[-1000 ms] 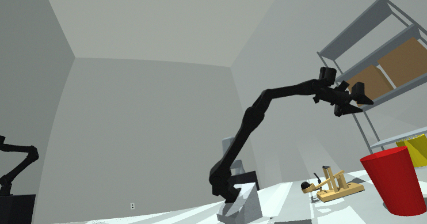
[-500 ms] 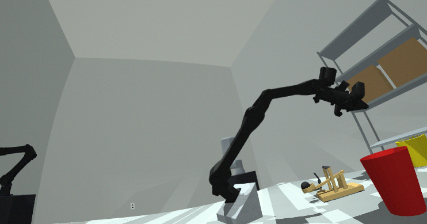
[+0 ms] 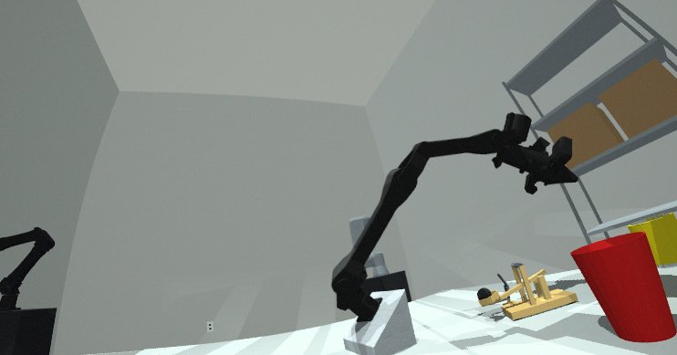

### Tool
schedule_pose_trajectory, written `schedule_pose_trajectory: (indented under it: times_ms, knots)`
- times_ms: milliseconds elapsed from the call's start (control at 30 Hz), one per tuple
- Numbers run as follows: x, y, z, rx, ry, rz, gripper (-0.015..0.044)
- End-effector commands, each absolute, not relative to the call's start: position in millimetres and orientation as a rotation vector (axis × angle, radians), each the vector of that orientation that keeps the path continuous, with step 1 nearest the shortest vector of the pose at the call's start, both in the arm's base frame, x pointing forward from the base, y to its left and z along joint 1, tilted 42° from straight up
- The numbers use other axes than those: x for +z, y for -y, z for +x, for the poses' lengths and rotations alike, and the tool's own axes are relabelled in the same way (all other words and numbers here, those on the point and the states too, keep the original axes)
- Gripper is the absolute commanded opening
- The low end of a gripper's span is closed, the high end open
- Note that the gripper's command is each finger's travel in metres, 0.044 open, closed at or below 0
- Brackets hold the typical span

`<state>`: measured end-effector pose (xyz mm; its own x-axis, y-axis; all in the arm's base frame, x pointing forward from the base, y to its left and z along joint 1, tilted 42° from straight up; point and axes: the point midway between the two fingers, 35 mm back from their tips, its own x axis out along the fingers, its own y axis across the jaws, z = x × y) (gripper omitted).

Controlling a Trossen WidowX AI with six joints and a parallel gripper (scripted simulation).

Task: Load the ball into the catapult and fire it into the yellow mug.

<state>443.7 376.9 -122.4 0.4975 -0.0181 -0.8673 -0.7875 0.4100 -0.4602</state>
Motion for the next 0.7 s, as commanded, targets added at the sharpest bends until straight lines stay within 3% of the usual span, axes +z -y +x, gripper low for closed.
schedule_pose_trajectory:
  times_ms: [0,667]
  knots:
    - [-129.8,-375.9,419.9,0.622,-0.966,-1.156,0.0000]
    - [-154.5,-337.4,309.9,0.824,-1.095,-1.776,0.0000]
